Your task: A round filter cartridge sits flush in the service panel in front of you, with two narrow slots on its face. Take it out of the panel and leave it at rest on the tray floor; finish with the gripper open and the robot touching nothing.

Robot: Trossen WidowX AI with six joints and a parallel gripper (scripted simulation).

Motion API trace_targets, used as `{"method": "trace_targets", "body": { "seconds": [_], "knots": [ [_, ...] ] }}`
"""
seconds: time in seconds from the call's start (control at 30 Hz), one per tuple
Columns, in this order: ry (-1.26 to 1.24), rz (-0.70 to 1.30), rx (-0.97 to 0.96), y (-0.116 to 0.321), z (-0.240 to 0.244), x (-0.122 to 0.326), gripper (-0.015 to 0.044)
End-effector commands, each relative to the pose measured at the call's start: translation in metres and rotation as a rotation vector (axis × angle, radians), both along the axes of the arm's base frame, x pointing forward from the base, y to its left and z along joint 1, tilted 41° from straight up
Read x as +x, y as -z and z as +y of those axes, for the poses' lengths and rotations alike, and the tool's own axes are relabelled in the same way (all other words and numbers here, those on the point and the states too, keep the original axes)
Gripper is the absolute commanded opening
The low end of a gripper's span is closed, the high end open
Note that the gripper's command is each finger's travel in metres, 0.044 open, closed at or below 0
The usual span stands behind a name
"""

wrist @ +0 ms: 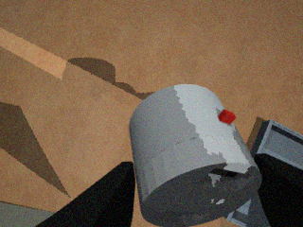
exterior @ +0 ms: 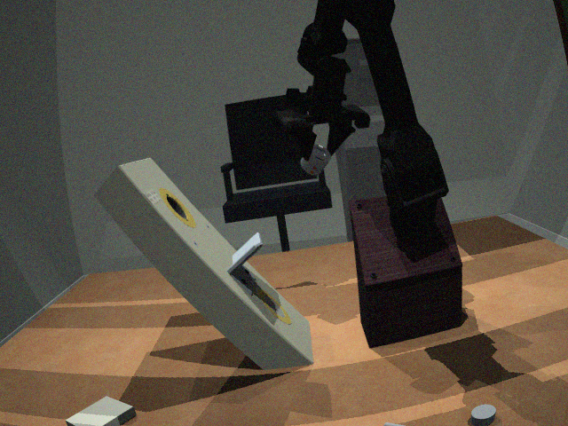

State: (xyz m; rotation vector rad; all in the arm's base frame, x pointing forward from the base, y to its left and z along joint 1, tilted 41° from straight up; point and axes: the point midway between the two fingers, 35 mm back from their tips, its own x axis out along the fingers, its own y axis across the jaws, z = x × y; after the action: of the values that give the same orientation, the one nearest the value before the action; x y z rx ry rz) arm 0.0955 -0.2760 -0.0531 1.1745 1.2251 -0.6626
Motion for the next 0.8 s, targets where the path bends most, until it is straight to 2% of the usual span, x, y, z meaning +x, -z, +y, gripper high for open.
{"method": "trace_targets", "body": {
  "seconds": [0.0,0.2,0.77],
  "knots": [
    [0.026,0.020,-0.004,0.002,-0.003,-0.003,0.0000],
    [0.051,0.038,-0.004,0.015,0.001,-0.017,0.0000],
    [0.381,0.289,0.003,0.104,0.048,-0.124,0.0000]
  ]
}}
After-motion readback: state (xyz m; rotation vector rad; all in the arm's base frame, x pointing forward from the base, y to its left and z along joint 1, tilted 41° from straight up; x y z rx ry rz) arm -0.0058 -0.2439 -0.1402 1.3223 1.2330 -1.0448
